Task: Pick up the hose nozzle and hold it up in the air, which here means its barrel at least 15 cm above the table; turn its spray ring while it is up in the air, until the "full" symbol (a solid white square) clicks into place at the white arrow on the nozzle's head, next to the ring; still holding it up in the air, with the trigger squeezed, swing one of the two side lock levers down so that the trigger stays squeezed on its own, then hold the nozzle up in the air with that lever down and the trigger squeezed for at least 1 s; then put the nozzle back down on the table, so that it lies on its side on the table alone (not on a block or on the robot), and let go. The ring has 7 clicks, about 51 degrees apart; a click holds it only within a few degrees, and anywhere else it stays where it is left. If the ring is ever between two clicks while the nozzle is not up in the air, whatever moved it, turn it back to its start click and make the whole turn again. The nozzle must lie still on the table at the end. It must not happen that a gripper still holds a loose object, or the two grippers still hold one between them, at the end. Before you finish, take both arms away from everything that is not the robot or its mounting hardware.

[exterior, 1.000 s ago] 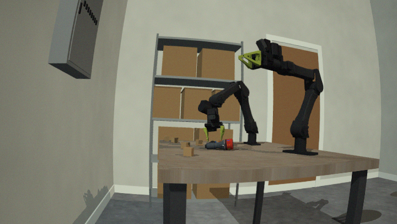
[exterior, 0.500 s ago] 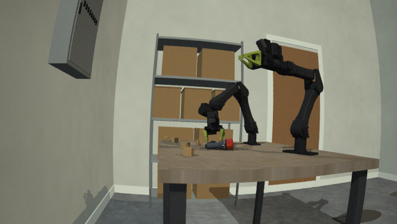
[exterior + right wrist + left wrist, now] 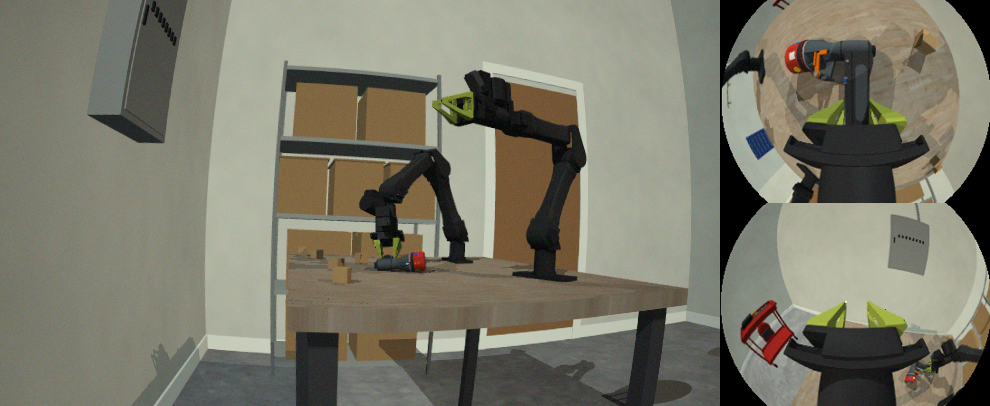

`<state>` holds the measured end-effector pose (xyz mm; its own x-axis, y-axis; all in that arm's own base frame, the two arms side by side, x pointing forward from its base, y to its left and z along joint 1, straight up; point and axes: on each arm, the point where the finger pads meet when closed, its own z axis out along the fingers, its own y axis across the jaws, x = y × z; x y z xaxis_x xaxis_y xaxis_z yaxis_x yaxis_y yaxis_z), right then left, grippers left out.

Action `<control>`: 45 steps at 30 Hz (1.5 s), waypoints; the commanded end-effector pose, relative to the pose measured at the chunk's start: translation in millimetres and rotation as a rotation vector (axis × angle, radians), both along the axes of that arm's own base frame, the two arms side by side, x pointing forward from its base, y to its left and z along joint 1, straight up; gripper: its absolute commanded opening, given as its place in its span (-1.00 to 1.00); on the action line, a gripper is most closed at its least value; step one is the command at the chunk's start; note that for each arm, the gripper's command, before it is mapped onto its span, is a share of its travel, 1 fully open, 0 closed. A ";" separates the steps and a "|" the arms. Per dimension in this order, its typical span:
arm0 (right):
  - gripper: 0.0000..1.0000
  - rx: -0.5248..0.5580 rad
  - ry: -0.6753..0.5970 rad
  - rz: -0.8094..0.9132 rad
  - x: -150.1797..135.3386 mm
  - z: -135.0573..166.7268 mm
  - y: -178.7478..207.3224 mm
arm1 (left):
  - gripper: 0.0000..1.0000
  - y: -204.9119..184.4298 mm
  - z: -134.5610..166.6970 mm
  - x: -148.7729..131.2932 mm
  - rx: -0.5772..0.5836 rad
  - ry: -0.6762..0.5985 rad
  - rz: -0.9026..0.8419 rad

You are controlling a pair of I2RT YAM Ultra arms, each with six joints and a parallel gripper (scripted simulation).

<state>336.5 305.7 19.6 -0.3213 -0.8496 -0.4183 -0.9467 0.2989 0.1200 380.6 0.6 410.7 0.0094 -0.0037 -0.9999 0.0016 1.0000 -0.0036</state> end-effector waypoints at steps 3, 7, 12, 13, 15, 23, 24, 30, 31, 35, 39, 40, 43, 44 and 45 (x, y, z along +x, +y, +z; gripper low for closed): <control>-0.29 0.044 -0.040 0.014 6.7 18.7 11.1 | -0.26 4.4 2.4 2.5 0.001 -0.011 0.009; -0.29 0.044 -0.040 0.014 6.7 18.7 11.1 | -0.26 4.4 2.4 2.5 0.001 -0.011 0.009; -0.29 0.029 -0.018 0.010 2.9 10.4 6.2 | -0.26 4.4 2.4 2.5 0.001 -0.011 0.009; -0.29 0.040 -0.034 0.014 3.1 30.8 8.6 | -0.26 4.4 2.4 2.5 0.001 -0.011 0.009; -0.29 0.034 -0.027 0.017 0.6 32.2 6.9 | -0.26 4.4 2.4 2.5 0.001 -0.011 0.009; -0.29 0.064 -0.035 -0.007 10.0 51.1 6.4 | -0.26 4.4 2.4 2.5 0.001 -0.011 0.009; -0.29 0.088 -0.074 0.000 18.0 53.6 8.6 | -0.26 4.4 2.4 2.5 0.001 -0.011 0.009; -0.29 0.084 -0.071 0.019 7.9 54.0 20.3 | -0.26 4.4 2.4 2.5 0.001 -0.011 0.009; -0.29 0.087 -0.075 0.019 9.0 55.6 21.3 | -0.26 4.4 2.4 2.5 0.001 -0.011 0.009; -0.29 0.091 -0.082 0.006 14.1 58.9 17.0 | -0.26 4.4 2.4 2.5 0.001 -0.011 0.009; -0.29 0.091 -0.081 0.017 10.2 58.9 21.2 | -0.26 4.4 2.4 2.5 0.001 -0.011 0.009; -0.29 0.092 -0.081 0.020 9.2 58.9 22.3 | -0.26 4.4 2.4 2.5 0.001 -0.011 0.009; -0.29 0.091 -0.082 0.010 12.5 58.8 18.7 | -0.26 4.4 2.4 2.5 0.001 -0.011 0.009; -0.29 0.091 -0.082 0.010 12.5 58.8 18.7 | -0.26 4.4 2.4 2.5 0.001 -0.011 0.009; -0.29 0.091 -0.082 0.010 12.5 58.8 18.7 | -0.26 4.4 2.4 2.5 0.001 -0.011 0.009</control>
